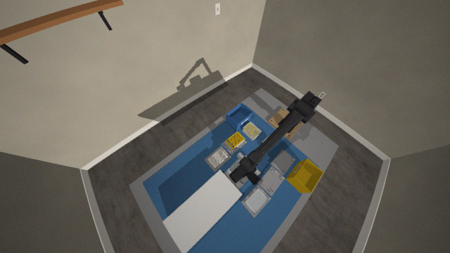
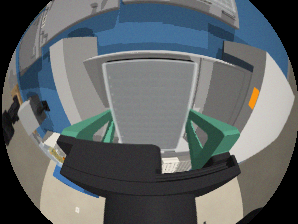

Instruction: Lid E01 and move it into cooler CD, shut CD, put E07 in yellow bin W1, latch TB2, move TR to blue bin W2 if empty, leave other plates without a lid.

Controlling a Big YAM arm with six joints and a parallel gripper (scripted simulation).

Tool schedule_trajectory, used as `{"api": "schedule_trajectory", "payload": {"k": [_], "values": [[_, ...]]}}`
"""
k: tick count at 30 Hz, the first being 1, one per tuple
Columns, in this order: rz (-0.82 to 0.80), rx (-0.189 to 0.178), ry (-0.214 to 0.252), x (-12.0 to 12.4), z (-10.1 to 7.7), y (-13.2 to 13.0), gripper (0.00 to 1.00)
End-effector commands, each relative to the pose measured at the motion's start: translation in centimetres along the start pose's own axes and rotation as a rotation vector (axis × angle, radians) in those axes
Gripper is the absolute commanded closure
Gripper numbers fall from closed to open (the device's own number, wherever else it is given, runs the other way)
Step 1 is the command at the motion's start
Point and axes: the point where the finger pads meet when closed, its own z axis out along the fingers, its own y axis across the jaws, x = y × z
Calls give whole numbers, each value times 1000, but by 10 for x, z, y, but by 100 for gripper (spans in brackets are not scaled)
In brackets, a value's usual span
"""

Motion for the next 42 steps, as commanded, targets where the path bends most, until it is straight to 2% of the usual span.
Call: {"api": "schedule_trajectory", "payload": {"k": [1, 21, 22, 24, 26, 27, 28, 33, 37, 42], "values": [[0, 49, 0, -1, -20, -14, 100], [0, 49, 0, -1, -20, -14, 100], [1, 53, 1, -7, -23, -7, 100], [2, 41, 1, -6, -14, -8, 100], [2, 41, 1, -6, -14, -8, 100], [4, 59, 1, -4, -18, -17, 100], [5, 56, 1, -4, -16, -18, 100], [5, 38, 1, -3, -5, -15, 100], [5, 43, 1, -3, -7, -14, 100], [6, 26, 1, -2, 2, -10, 100]]}}
